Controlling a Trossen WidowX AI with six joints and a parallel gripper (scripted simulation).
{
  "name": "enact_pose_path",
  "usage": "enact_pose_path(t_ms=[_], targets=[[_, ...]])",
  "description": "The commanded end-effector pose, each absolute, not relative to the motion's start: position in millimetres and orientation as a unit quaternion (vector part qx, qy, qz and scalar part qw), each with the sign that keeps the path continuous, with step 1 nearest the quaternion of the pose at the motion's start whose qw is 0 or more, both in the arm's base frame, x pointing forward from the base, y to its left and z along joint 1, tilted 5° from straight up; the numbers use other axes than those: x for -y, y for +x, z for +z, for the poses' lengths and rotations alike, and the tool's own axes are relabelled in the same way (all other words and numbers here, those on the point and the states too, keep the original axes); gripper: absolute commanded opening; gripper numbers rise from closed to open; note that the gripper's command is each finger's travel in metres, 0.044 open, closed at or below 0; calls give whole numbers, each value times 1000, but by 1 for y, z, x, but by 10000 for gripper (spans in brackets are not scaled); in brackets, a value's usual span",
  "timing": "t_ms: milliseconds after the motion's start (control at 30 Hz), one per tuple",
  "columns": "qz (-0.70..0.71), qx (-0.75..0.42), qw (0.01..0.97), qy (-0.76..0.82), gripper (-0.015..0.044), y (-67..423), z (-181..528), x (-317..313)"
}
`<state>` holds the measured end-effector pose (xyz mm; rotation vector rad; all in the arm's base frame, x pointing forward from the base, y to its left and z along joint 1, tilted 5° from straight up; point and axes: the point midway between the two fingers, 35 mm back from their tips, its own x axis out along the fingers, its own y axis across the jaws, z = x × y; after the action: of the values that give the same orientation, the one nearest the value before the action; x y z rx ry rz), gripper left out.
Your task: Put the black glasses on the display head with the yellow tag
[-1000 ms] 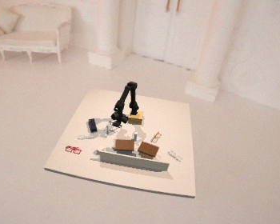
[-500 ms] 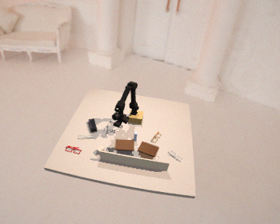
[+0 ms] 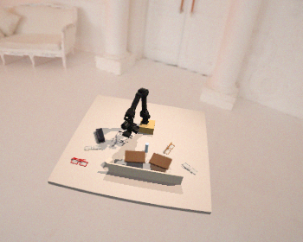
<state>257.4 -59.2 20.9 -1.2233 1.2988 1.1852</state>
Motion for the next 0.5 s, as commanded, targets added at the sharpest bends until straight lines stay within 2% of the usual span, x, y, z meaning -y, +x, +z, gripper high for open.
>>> enact_pose_path(t_ms=[0,233,467], targets=[[487,-531,480,-502,0,257,21,61],[486,-531,479,-502,0,258,24,65],[486,-531,480,-502,0,261,59,66]])
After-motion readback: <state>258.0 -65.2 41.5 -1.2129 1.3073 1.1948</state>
